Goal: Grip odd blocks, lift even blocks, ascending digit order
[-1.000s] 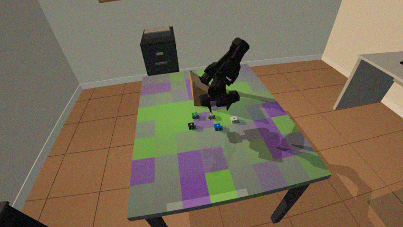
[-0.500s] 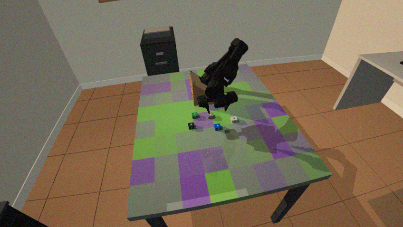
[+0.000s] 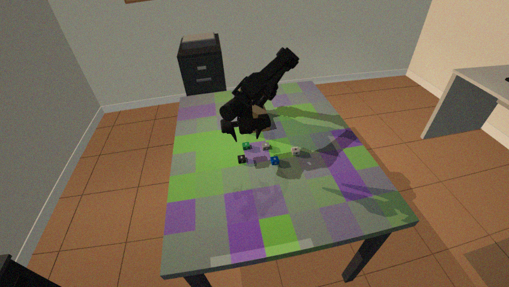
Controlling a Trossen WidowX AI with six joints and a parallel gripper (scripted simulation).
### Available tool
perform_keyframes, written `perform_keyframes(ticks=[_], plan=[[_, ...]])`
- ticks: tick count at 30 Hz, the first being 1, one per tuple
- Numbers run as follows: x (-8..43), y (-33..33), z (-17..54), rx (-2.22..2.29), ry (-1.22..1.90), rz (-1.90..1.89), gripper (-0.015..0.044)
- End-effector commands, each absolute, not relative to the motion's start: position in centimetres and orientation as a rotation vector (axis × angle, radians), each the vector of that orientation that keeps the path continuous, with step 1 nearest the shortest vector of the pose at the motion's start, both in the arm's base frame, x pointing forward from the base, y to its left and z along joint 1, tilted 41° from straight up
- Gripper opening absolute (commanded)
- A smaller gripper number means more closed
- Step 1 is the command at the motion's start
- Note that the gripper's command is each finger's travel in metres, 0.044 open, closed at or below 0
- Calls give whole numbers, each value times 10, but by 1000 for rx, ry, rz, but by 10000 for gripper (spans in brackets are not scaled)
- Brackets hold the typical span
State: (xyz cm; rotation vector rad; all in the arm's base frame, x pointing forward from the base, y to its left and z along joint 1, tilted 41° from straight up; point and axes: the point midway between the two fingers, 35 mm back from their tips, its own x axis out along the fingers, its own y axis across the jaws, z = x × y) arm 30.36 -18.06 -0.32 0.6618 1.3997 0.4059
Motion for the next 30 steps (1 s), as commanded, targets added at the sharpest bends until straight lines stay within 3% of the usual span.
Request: perform_keyframes(ticks=[1,23,30], plan=[[286,-196,-27,660,1407,422,400],[288,-194,-24,660,1408,421,400],[340,-123,45,662,1406,422,400]])
